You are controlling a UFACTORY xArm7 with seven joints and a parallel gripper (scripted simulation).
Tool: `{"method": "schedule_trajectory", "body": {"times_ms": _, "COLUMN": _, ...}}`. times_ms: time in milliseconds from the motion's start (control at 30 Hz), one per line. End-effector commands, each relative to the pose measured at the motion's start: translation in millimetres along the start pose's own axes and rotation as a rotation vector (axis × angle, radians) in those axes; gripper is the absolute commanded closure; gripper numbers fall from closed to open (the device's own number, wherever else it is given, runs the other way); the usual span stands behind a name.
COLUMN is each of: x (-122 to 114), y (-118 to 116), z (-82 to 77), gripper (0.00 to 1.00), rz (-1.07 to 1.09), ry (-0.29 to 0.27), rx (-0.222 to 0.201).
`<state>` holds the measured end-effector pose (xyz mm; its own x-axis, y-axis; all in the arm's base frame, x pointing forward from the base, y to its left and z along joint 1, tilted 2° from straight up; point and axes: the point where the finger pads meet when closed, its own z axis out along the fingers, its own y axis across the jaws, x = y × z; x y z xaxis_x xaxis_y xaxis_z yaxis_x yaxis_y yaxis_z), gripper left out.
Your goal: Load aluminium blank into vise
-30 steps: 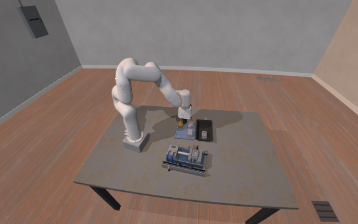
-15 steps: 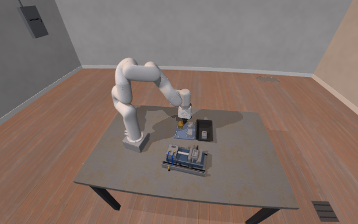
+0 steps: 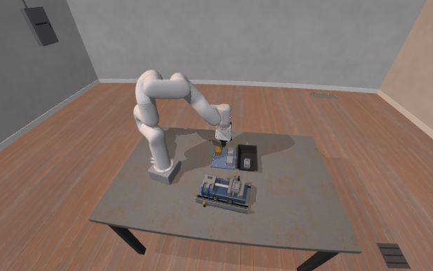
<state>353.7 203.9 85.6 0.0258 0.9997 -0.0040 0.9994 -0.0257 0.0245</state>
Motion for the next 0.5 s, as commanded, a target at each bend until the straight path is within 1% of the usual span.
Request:
{"method": "schedule_trajectory", "body": {"times_ms": 0, "x": 1, "y": 1, "z": -12.0, "gripper": 1.0, "rz": 0.0, "ry": 0.003, "rx": -0.004}}
{"method": "schedule_trajectory", "body": {"times_ms": 300, "x": 1, "y": 1, "z": -34.1, "gripper": 1.0, "rz": 0.0, "ry": 0.003, "rx": -0.004}}
{"method": "schedule_trajectory", "body": {"times_ms": 467, "x": 1, "y": 1, "z": -38.0, "gripper": 1.0, "rz": 0.0, "ry": 0.003, "rx": -0.004}}
